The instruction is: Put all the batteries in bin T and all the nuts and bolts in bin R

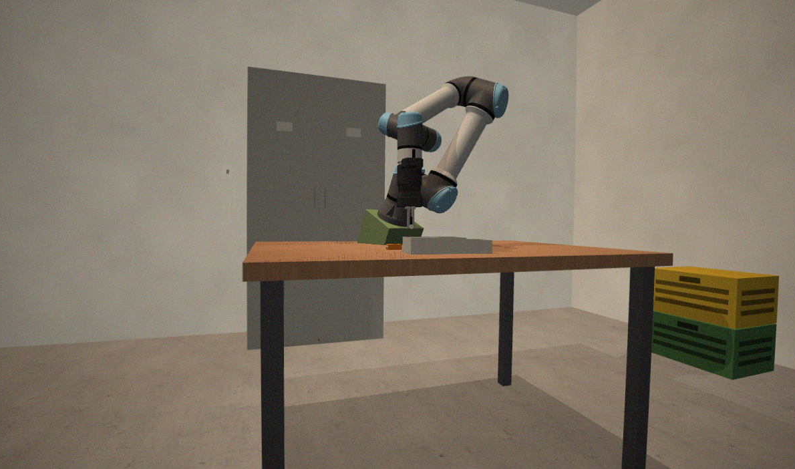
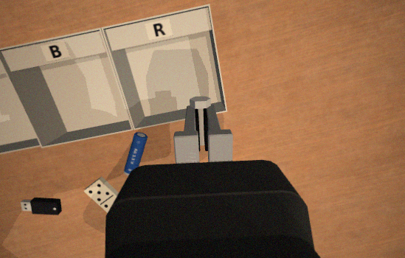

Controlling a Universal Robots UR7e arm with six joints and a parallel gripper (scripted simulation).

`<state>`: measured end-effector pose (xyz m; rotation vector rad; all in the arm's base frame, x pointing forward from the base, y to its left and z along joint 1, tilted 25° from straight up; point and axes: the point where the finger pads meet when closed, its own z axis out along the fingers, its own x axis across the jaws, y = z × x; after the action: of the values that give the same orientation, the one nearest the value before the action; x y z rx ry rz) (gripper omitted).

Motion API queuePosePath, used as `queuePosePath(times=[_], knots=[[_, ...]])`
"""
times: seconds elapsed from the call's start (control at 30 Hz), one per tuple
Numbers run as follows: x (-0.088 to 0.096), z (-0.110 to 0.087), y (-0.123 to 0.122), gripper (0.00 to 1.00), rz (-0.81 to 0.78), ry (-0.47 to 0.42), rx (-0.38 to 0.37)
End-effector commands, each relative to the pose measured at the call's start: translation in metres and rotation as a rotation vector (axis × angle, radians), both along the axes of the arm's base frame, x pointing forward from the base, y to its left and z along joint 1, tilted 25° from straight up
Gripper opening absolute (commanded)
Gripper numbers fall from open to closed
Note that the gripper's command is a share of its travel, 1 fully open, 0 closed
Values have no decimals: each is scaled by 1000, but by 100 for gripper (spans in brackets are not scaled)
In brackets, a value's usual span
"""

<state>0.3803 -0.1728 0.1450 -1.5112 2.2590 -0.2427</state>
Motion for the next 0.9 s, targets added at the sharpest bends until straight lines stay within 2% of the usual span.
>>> queuePosePath(times=[0.0, 0.17, 0.2, 0.67, 0.73, 0.87], knots=[[31, 15, 12, 0, 140, -11, -70], [31, 15, 12, 0, 205, -18, -99], [31, 15, 12, 0, 265, -24, -127], [30, 15, 10, 0, 518, -38, -252], [30, 15, 10, 0, 518, -38, -252], [31, 16, 11, 0, 623, -44, -304]])
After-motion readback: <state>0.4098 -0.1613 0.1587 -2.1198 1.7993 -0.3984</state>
